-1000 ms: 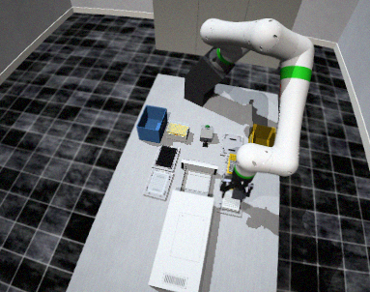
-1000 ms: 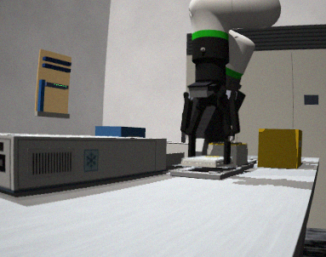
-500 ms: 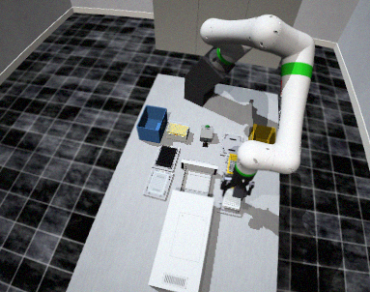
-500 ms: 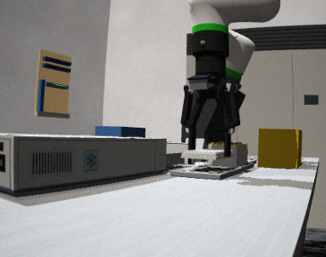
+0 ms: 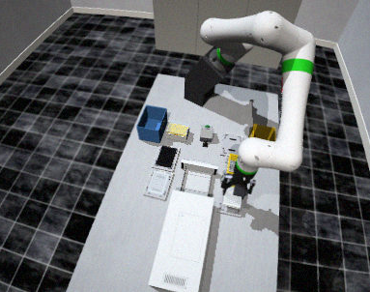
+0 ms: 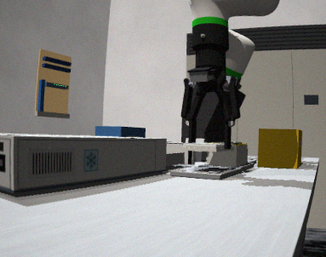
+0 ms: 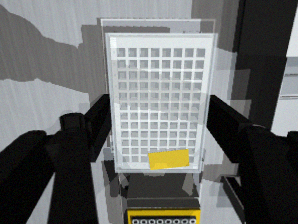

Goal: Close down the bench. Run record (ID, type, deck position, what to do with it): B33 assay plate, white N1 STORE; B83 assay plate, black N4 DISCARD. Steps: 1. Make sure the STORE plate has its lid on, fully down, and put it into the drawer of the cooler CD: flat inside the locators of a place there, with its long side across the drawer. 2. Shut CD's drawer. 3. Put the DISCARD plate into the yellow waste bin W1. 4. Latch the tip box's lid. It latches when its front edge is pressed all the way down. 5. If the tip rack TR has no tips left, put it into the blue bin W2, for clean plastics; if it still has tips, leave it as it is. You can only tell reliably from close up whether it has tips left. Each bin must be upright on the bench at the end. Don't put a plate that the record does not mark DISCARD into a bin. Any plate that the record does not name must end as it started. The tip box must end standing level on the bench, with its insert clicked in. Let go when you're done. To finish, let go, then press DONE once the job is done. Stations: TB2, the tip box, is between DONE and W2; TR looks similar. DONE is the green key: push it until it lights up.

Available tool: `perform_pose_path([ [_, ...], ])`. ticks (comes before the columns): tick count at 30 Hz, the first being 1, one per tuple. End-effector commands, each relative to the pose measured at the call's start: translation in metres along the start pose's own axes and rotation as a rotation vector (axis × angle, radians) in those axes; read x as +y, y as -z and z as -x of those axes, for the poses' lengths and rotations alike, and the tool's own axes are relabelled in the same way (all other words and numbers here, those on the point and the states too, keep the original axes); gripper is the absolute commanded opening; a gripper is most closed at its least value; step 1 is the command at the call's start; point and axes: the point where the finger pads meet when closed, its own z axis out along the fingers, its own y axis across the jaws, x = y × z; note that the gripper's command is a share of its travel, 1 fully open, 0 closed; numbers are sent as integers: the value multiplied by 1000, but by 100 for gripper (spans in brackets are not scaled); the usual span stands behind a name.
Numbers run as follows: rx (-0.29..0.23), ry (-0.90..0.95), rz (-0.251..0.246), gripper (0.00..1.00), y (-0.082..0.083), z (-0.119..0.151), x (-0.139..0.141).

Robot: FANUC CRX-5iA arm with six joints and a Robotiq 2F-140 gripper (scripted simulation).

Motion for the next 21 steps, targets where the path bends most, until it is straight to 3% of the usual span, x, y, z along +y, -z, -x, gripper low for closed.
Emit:
perform_pose_path([
  [1,2,0,0,10,5,-1,0],
  [21,2,0,0,10,28,-1,0],
])
